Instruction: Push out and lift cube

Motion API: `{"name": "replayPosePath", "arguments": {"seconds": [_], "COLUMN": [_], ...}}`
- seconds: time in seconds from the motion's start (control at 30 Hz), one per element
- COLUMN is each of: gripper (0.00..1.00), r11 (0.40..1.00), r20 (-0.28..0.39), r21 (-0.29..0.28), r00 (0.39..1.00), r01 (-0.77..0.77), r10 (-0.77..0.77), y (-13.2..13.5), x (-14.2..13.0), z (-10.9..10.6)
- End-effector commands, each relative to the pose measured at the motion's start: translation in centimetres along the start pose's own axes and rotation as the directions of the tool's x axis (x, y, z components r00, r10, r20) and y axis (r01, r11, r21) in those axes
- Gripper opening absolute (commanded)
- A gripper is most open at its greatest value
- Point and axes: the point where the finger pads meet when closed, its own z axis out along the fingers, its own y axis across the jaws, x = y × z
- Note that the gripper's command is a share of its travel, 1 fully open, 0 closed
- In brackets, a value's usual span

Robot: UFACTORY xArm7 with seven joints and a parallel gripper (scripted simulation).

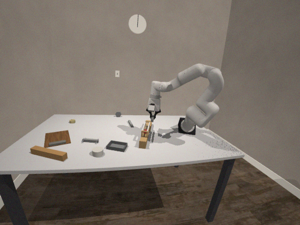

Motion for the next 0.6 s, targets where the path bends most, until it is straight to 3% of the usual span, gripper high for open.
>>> {"name": "replayPosePath", "arguments": {"seconds": [0.0,0.17,0.27,0.3,0.37,0.57], "gripper": [0.0,0.0,0.0,0.0,0.0,0.0], "r11": [1.0,1.0,1.0,1.0,1.0,1.0], "r20": [0.012,0.012,0.012,0.012,0.012,0.012], "r21": [0.013,0.013,0.013,0.013,0.013,0.013], "r00": [1.0,1.0,1.0,1.0,1.0,1.0], "r01": [-0.004,-0.004,-0.004,-0.004,-0.004,-0.004], "r10": [0.003,0.003,0.003,0.003,0.003,0.003], "y": [2.3,3.3,3.4,4.0,4.1,4.1], "x": [-6.7,-10.4,-10.8,-12.1,-12.4,-12.4], "z": [0.6,2.5,3.1,4.5,5.5,5.8]}}
